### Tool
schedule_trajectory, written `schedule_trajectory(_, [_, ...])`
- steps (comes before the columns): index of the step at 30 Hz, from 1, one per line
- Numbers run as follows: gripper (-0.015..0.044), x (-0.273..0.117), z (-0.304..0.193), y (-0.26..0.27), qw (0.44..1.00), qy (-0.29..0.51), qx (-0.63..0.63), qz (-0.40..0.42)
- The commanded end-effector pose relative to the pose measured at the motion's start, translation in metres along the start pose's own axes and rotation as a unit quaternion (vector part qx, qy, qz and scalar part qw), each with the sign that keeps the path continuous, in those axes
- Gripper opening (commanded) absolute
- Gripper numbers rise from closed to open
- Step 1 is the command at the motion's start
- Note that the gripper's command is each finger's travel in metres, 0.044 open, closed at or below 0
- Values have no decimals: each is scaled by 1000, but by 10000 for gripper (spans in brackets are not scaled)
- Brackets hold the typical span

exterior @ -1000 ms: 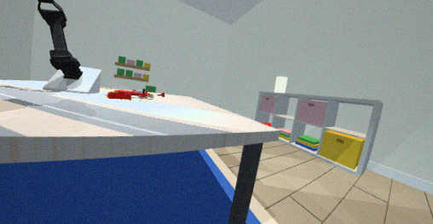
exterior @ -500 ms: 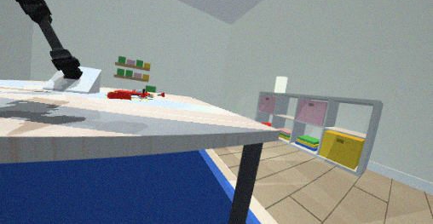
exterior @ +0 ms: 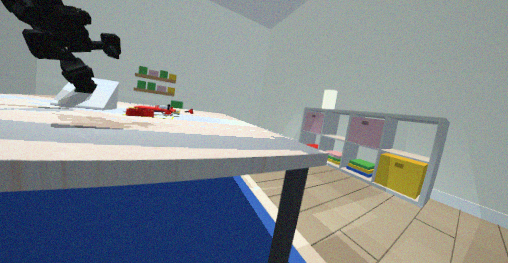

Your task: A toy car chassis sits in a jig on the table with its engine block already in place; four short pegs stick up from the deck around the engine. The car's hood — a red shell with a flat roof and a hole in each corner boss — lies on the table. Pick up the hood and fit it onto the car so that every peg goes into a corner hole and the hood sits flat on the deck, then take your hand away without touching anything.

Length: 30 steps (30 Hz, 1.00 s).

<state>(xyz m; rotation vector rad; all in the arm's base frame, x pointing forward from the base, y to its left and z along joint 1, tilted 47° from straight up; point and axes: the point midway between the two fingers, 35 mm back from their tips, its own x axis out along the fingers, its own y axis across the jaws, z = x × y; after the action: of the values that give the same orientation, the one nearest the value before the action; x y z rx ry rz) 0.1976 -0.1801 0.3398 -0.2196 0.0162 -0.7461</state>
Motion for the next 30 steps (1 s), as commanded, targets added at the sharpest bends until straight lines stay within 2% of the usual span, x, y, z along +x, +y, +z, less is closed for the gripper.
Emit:
schedule_trajectory(1, [440, 7, -53, 39, 988, 69, -111, 88])
schedule_trajectory(7, [440, -4, -121, 89, 932, 126, -256, 223])
schedule_trajectory(15, [440, -50, -202, 144, 800, 139, -413, 412])
schedule_trajectory(17, [440, -56, -208, 148, 787, 137, -424, 427])
schedule_trajectory(30, [440, -55, -209, 148, 787, 137, -424, 427])
